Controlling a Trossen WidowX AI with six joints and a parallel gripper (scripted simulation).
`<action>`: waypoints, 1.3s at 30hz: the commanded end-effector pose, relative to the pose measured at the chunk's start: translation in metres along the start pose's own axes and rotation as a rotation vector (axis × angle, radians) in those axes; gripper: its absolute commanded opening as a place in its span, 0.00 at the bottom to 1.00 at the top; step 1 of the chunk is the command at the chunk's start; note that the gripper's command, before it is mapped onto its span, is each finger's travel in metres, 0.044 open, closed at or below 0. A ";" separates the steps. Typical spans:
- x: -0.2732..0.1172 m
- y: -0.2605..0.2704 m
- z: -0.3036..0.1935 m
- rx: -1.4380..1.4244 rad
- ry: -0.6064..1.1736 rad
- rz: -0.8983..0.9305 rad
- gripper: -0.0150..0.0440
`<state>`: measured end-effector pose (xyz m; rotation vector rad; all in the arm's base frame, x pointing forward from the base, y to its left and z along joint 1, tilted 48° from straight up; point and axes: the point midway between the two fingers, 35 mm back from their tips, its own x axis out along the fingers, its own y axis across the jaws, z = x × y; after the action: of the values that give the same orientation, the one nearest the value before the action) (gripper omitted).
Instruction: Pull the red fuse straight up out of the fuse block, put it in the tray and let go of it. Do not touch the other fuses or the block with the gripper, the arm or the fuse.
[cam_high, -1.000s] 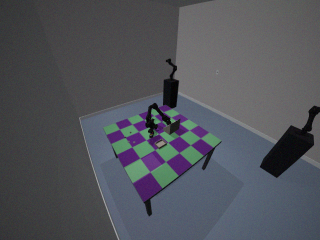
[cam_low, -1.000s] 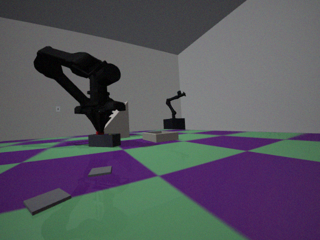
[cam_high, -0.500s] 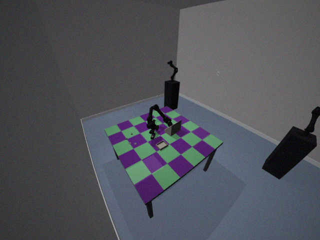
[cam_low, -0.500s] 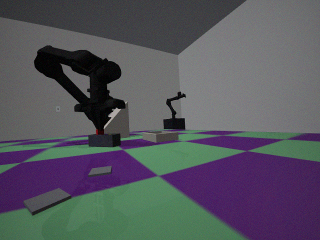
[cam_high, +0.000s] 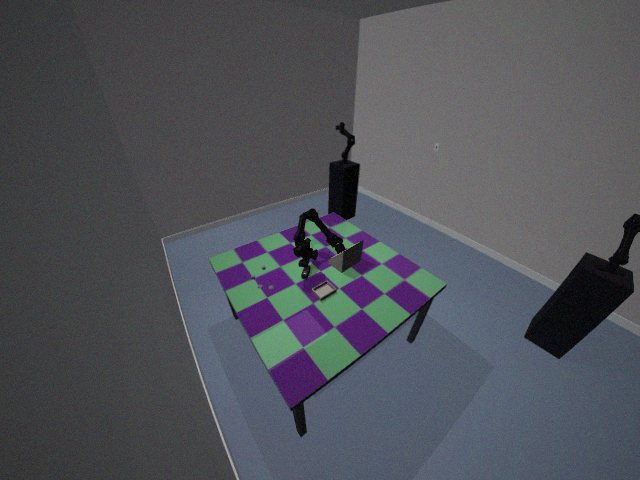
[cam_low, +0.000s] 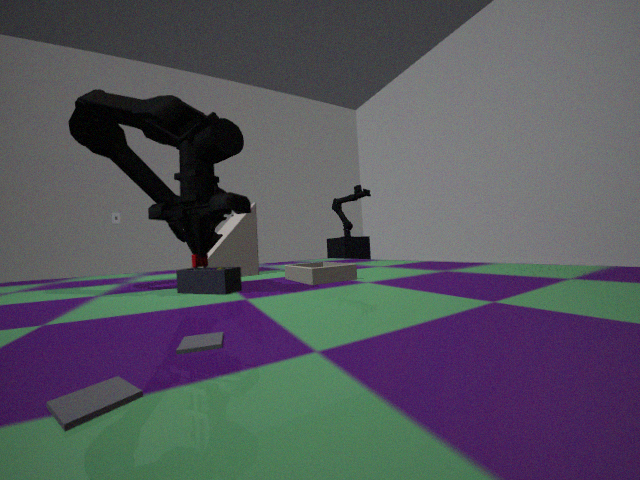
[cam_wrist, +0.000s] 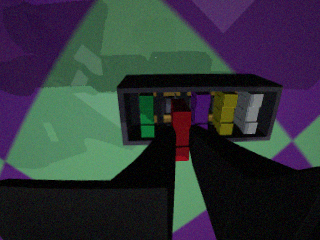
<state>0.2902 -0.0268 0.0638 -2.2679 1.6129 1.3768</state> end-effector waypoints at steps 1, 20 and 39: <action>-0.002 0.000 0.000 0.007 -0.005 -0.002 0.25; -0.011 0.000 0.000 0.005 -0.004 -0.001 0.25; -0.035 -0.006 0.003 0.005 -0.006 -0.003 0.25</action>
<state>0.2884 -0.0013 0.0863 -2.2710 1.6095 1.3730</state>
